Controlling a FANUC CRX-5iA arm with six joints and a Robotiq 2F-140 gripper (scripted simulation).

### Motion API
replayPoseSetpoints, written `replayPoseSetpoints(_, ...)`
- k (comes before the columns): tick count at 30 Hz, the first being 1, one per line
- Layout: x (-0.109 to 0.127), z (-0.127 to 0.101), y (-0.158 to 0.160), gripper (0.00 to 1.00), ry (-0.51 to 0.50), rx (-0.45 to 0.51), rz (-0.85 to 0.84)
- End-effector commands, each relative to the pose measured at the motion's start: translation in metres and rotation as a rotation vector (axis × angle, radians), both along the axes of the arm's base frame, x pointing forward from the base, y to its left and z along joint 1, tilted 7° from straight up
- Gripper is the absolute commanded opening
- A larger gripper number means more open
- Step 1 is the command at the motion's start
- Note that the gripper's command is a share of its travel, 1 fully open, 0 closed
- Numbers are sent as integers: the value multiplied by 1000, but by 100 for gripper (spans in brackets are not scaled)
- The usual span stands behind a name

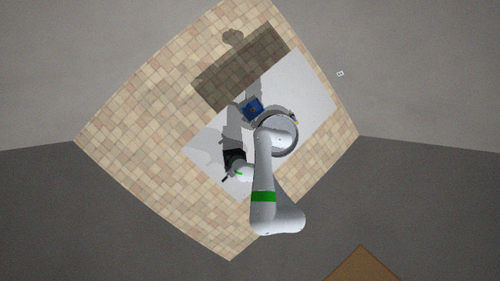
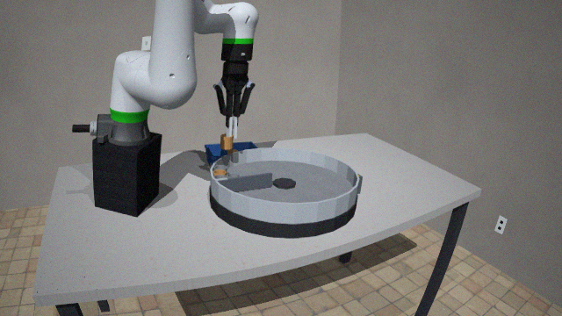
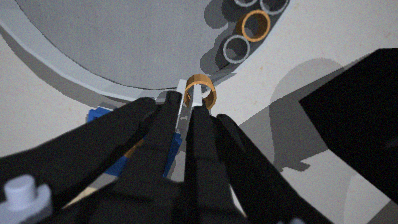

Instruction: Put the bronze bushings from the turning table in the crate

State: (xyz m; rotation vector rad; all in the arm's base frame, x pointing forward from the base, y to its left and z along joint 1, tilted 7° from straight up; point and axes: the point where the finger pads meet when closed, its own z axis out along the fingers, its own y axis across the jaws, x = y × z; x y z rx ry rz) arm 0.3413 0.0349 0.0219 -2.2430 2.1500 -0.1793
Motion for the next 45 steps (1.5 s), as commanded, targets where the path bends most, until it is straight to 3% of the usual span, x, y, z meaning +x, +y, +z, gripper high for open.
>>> replayPoseSetpoints(1,16,-4,68,0,-4,-12,-6)
replayPoseSetpoints(7,29,-7,133,0,-4,-12,-6)
replayPoseSetpoints(9,29,-7,133,0,-4,-12,-6)
replayPoseSetpoints(11,37,-10,169,0,-4,-12,-6)
replayPoseSetpoints(17,44,-11,204,0,-4,-12,-6)
replayPoseSetpoints(45,46,-12,211,0,-4,-12,-6)
